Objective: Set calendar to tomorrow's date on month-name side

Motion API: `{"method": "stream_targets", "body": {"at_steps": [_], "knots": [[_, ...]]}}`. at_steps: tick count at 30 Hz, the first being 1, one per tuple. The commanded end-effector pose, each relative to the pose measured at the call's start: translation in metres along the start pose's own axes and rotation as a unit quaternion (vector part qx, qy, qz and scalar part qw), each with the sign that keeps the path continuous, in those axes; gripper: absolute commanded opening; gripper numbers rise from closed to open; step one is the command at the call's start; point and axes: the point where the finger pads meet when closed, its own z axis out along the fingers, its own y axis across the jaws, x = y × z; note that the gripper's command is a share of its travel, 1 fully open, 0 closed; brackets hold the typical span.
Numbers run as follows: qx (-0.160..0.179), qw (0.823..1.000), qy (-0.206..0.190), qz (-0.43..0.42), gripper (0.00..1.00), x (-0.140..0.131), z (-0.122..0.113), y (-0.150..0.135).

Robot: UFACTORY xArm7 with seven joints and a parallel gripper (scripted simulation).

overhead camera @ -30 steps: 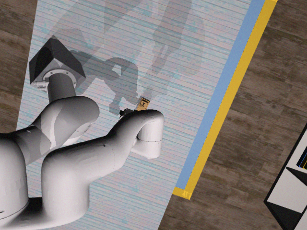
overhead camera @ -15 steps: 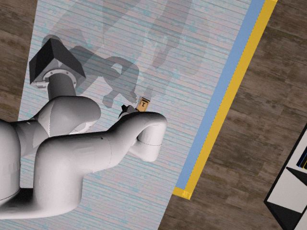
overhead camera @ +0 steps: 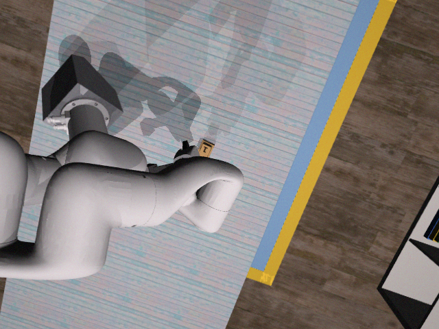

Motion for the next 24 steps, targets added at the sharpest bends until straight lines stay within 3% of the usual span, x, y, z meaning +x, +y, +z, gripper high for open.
{"method": "stream_targets", "body": {"at_steps": [1, 7, 8, 16, 21, 24], "knots": [[0.005, 0.996, 0.005, 0.086, 0.27, -0.003, -0.003, 0.005], [0.005, 0.99, 0.005, 0.142, 0.27, -0.005, -0.005, 0.008], [0.006, 0.981, 0.006, 0.196, 0.27, -0.007, -0.006, 0.012], [0.006, 0.953, 0.006, 0.304, 0.27, -0.012, -0.007, 0.019], [0.006, 0.917, 0.005, 0.398, 0.27, -0.018, -0.007, 0.026], [0.006, 0.913, 0.005, 0.408, 0.27, -0.019, -0.007, 0.027]]}}
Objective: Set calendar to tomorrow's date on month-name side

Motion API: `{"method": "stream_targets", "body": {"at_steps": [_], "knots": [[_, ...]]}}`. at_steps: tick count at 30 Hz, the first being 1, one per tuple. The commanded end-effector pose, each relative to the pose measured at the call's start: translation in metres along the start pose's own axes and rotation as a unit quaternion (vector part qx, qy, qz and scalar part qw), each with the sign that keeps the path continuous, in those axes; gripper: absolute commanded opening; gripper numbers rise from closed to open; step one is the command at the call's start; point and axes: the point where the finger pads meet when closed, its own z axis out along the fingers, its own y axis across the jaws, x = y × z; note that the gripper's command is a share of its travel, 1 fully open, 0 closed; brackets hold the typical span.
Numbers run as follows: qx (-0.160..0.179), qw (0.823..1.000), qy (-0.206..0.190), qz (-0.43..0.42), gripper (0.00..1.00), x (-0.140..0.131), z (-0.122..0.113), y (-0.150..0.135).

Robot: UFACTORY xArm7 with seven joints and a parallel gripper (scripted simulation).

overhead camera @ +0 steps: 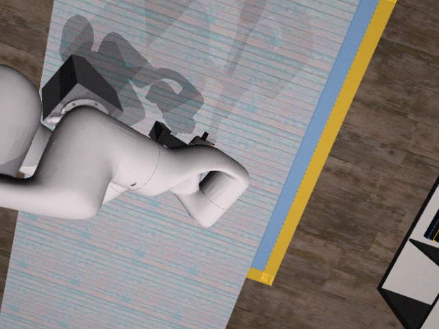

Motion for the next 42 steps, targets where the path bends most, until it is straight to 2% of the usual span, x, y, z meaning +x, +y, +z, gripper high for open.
{"method": "stream_targets", "body": {"at_steps": [1, 6, 12, 14, 17, 18, 22, 26, 27, 28, 29, 32, 34, 35, 37, 39, 42], "knots": [[0.004, 0.996, -0.002, 0.086, 0.27, 0.0, -0.001, 0.008], [0.002, 0.99, -0.002, 0.141, 0.27, 0.0, 0.0, 0.014], [-0.001, 0.97, -0.003, 0.243, 0.27, 0.0, 0.003, 0.025], [-0.002, 0.958, -0.003, 0.286, 0.27, -0.001, 0.004, 0.029], [-0.002, 0.957, -0.003, 0.291, 0.27, -0.001, 0.004, 0.03], [-0.004, 0.942, -0.003, 0.336, 0.27, -0.001, 0.006, 0.035], [-0.006, 0.925, -0.003, 0.379, 0.27, -0.002, 0.008, 0.04], [-0.009, 0.893, -0.002, 0.451, 0.27, -0.002, 0.012, 0.048], [-0.009, 0.891, -0.002, 0.455, 0.27, -0.003, 0.012, 0.049], [-0.011, 0.877, -0.002, 0.48, 0.27, -0.003, 0.014, 0.052], [-0.011, 0.873, -0.002, 0.488, 0.27, -0.003, 0.015, 0.053], [-0.014, 0.844, -0.001, 0.537, 0.27, -0.004, 0.018, 0.059], [-0.014, 0.844, -0.001, 0.537, 0.27, -0.004, 0.018, 0.059], [-0.014, 0.838, -0.001, 0.546, 0.27, -0.004, 0.019, 0.06], [-0.017, 0.807, 0.0, 0.591, 0.27, -0.005, 0.023, 0.066], [-0.018, 0.793, 0.001, 0.609, 0.27, -0.006, 0.025, 0.068], [-0.021, 0.76, 0.002, 0.649, 0.27, -0.007, 0.03, 0.073]]}}
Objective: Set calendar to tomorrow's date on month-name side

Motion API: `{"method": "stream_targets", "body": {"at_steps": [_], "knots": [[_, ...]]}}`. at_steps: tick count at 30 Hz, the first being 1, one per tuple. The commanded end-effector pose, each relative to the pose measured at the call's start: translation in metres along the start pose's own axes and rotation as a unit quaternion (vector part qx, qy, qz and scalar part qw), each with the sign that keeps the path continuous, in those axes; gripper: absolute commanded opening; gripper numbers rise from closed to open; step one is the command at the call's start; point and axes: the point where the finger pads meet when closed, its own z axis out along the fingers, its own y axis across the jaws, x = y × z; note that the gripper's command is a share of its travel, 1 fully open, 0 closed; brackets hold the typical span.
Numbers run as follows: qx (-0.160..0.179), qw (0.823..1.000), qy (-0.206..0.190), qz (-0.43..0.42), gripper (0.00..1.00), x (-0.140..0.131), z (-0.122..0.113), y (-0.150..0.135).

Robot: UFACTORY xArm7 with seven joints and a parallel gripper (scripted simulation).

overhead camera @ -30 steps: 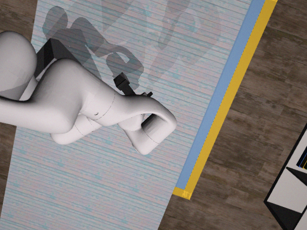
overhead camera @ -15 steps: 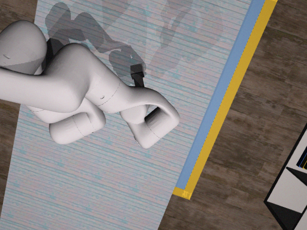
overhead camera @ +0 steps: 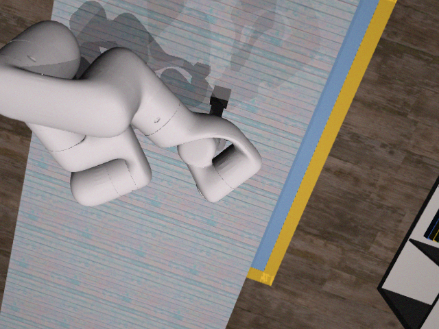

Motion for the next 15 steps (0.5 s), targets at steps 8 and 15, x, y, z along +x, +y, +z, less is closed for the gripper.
{"method": "stream_targets", "body": {"at_steps": [8, 15], "knots": [[-0.004, 0.995, -0.001, 0.102, 0.27, 0.0095, 0.0086, 0.0055], [-0.004, 0.995, -0.001, 0.102, 0.27, 0.0095, 0.0086, 0.0055]]}}
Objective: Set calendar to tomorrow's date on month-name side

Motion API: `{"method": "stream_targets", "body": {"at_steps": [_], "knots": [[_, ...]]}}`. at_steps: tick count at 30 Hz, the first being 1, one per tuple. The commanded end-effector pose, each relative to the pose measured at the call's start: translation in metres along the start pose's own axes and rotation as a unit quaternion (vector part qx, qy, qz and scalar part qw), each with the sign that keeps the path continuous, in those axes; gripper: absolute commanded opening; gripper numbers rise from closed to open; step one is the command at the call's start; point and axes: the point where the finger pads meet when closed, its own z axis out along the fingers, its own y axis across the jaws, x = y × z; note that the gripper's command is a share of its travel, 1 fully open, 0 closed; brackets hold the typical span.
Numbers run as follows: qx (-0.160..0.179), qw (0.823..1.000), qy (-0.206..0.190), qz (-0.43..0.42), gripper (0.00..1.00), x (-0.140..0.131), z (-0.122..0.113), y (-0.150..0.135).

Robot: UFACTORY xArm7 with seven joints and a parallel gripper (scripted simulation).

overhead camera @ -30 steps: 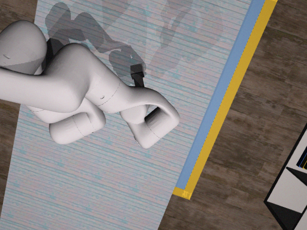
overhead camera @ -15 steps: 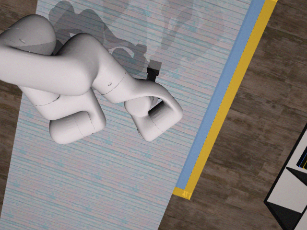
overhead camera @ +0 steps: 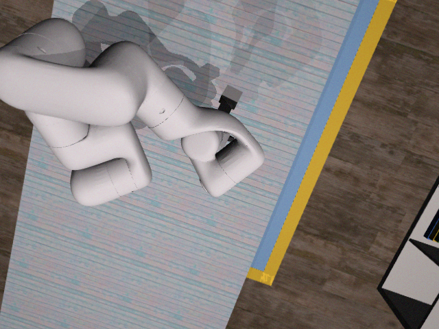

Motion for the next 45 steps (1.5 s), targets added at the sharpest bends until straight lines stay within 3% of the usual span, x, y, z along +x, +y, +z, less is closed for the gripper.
{"method": "stream_targets", "body": {"at_steps": [1, 13, 34, 45], "knots": [[-0.001, 1.0, 0.001, 0.001, 0.27, 0.001, -0.001, 0.001], [-0.001, 1.0, 0.001, 0.001, 0.27, 0.001, 0.005, 0.001], [-0.001, 1.0, 0.001, 0.001, 0.27, 0.002, 0.083, 0.001], [-0.001, 1.0, 0.001, 0.001, 0.27, 0.003, 0.094, 0.001]]}}
